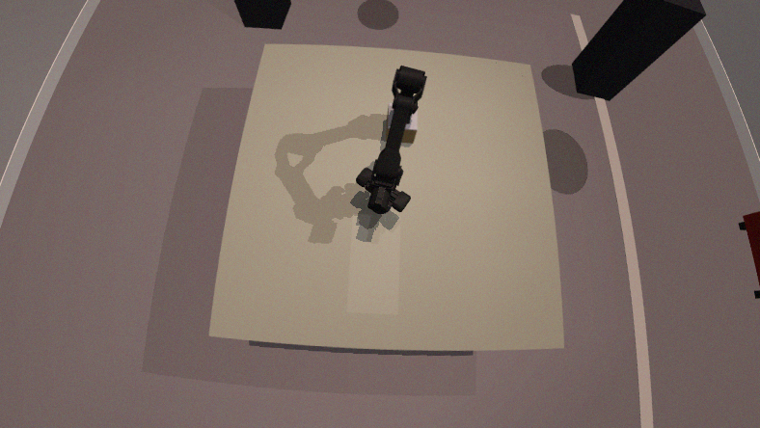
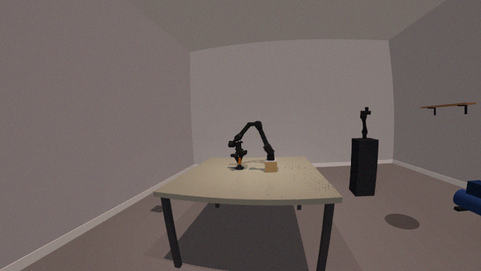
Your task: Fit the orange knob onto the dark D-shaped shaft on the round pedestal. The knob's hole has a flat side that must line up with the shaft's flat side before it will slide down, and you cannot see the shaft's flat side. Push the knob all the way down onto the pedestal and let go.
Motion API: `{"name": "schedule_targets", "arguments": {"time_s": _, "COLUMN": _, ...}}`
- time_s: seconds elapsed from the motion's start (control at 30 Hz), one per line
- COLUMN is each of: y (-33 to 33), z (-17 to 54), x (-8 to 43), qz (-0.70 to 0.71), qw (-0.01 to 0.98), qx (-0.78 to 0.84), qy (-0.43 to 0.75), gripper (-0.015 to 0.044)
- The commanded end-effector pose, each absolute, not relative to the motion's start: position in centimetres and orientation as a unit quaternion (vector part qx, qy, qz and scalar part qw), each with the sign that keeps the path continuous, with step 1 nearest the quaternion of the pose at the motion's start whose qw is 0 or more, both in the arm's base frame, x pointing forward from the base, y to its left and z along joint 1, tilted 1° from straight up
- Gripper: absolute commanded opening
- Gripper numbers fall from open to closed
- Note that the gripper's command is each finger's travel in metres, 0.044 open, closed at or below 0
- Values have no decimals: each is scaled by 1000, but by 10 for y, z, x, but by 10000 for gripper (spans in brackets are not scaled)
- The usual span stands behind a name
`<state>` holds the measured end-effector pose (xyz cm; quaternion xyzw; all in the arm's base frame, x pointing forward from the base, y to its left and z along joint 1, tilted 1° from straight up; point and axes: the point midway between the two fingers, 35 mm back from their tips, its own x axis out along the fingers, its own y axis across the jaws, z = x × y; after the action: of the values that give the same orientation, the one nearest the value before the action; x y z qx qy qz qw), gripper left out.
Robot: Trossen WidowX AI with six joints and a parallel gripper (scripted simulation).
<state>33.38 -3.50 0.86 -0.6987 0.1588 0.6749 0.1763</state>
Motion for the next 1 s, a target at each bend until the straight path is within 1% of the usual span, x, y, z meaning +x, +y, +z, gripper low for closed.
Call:
{"name": "schedule_targets", "arguments": {"time_s": 0.0, "y": -35, "z": 12, "x": 335, "qz": 674, "qw": 176, "qx": -700, "qy": 156, "gripper": 0}}
{"name": "schedule_targets", "arguments": {"time_s": 0.13, "y": -35, "z": 14, "x": 336, "qz": 676, "qw": 167, "qx": -702, "qy": 148, "gripper": 0}}
{"name": "schedule_targets", "arguments": {"time_s": 0.33, "y": -35, "z": 14, "x": 337, "qz": 687, "qw": 102, "qx": -715, "qy": 85, "gripper": 0}}
{"name": "schedule_targets", "arguments": {"time_s": 0.97, "y": -34, "z": 8, "x": 333, "qz": 687, "qw": 102, "qx": -715, "qy": 85, "gripper": 0}}
